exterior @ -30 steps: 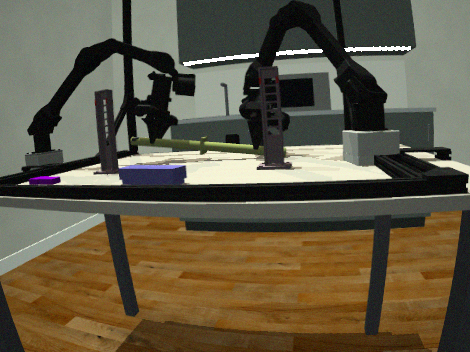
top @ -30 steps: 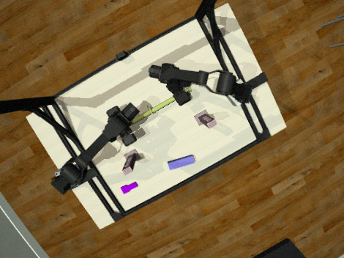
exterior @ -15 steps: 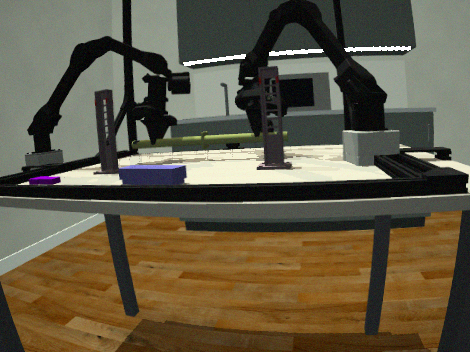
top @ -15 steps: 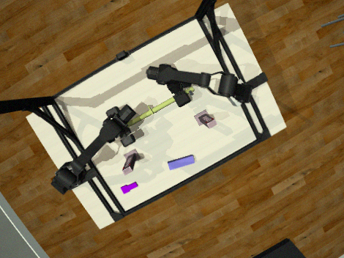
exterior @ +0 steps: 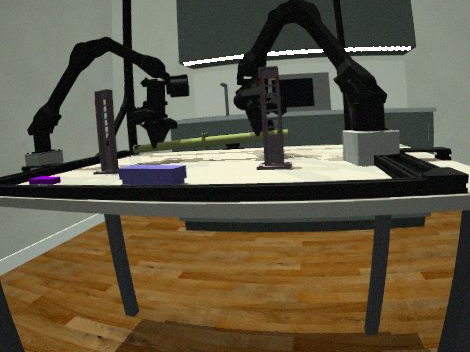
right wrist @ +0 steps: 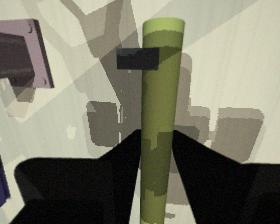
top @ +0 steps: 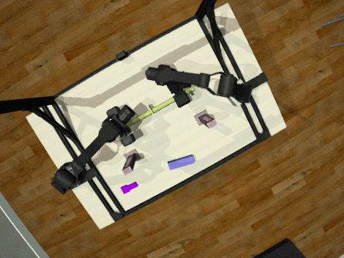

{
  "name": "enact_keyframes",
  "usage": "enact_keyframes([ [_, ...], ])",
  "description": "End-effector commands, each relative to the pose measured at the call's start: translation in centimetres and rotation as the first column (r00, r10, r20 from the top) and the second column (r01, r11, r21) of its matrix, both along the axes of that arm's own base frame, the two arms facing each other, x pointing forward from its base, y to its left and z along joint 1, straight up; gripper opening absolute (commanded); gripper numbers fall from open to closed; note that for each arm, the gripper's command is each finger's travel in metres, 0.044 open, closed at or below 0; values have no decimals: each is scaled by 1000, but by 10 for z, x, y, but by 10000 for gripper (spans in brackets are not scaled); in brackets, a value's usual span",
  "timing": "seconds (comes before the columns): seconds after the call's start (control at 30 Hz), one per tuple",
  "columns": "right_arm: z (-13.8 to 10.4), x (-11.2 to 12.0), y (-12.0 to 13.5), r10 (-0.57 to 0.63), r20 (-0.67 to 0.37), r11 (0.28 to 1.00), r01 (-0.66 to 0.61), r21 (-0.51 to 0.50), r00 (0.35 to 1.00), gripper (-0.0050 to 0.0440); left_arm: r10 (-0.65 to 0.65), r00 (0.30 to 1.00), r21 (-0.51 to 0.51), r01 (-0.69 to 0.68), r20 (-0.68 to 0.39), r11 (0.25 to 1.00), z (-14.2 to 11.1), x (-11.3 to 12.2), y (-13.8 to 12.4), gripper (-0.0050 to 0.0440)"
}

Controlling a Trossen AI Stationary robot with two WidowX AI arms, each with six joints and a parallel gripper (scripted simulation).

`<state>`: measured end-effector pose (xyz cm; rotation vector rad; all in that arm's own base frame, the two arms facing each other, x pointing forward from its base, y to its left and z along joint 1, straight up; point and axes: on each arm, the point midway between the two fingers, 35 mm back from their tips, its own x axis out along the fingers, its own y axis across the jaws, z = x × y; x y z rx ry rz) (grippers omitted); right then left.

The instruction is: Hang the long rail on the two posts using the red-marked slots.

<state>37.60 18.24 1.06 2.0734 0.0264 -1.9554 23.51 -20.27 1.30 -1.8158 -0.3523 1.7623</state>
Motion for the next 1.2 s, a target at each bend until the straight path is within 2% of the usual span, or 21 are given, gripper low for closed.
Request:
enact_keyframes([
  [0.0,-2,-2,-1,1,12,1000,-1,0,1000,0,3,1000,2,-3,-9,1000,1,2,-1,0],
  [0.3,-21,-2,-1,-1,66,1000,0,14,998,0,3,998,14,-2,-66,1000,0,3,-1,0],
  [0.6,-24,0,0,-1,70,1000,0,15,998,0,3,998,15,-2,-70,1000,-1,2,0,0],
  [1.03,-23,-1,0,-1,70,1000,0,15,998,312,3,998,15,-2,-70,1000,-1,2,0,0],
  [1.1,-23,-1,0,-1,70,1000,0,15,998,312,3,998,15,-2,-70,1000,-1,2,0,0],
  [1.17,-23,-1,0,-1,70,1000,0,15,998,360,3,998,15,-2,-70,1000,-1,2,0,0],
])
